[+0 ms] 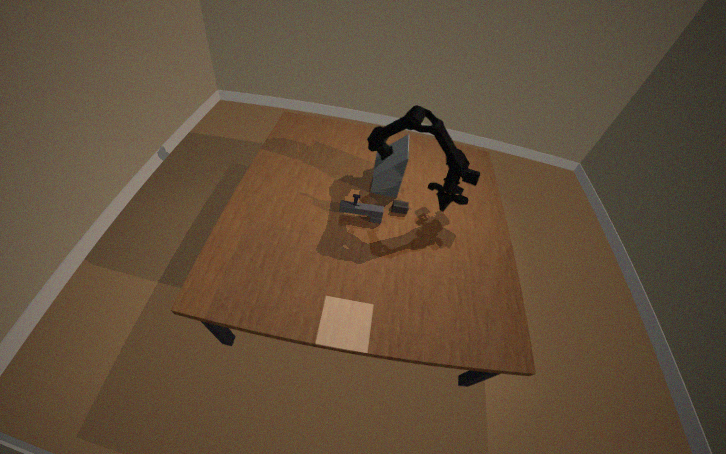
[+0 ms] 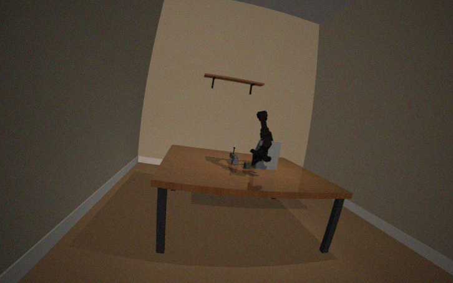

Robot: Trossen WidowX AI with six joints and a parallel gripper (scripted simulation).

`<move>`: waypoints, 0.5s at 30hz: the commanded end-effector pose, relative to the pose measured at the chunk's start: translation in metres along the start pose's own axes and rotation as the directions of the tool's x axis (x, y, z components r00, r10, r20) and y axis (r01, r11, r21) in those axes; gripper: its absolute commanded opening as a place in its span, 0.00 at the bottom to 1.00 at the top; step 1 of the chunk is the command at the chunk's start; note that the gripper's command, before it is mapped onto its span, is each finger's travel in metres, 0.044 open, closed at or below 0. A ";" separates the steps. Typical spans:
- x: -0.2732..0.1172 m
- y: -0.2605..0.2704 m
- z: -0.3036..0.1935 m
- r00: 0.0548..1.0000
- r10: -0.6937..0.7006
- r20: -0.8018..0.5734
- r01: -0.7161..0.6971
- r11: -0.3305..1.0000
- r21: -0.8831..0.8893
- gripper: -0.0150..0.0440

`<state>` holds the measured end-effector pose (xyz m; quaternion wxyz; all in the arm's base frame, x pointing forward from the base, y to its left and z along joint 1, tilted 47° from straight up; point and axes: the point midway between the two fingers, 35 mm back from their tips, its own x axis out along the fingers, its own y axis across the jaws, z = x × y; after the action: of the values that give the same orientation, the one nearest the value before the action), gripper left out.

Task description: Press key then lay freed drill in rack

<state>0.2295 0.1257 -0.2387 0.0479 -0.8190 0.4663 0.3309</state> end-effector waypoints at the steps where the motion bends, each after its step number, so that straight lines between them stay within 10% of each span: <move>1: -0.008 -0.012 -0.042 0.998 0.037 0.048 -0.046 0.976 0.211 0.25; 7: -0.013 -0.007 -0.143 0.984 0.131 0.119 -0.177 0.726 0.665 0.25; 15: -0.009 0.054 -0.270 0.947 0.239 0.214 -0.239 0.079 0.968 0.25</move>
<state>0.3216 0.0310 -0.0494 0.4657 -0.5705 0.6760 0.0263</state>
